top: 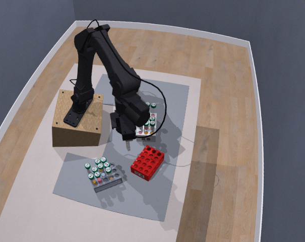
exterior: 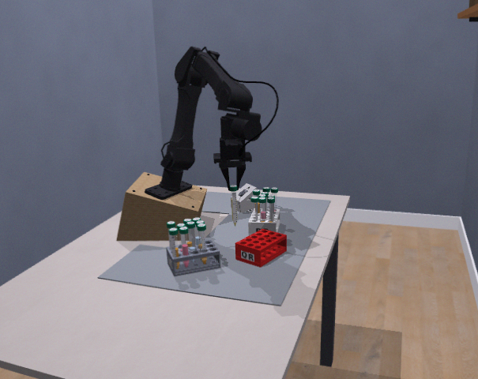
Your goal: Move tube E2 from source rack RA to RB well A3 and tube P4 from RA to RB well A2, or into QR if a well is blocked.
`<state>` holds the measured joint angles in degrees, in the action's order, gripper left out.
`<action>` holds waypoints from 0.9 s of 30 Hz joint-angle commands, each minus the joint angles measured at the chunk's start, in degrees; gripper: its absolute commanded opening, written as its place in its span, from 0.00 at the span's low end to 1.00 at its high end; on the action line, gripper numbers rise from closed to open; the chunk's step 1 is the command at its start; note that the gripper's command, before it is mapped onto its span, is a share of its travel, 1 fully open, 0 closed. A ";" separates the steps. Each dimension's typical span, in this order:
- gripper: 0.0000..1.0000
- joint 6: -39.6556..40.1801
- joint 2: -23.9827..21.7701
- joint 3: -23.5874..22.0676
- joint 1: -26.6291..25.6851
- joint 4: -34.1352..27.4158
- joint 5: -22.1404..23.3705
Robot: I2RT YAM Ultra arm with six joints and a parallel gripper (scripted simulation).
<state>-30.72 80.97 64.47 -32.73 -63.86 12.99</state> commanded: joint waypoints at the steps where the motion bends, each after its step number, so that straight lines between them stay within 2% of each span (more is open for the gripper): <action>1: 0.00 4.06 1.84 2.64 -2.74 0.08 0.84; 8: 0.00 8.25 4.69 4.58 -6.85 -0.45 1.56; 27: 0.00 5.68 9.52 10.49 -3.90 -1.32 0.85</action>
<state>-24.38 89.76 72.86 -37.06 -64.40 13.93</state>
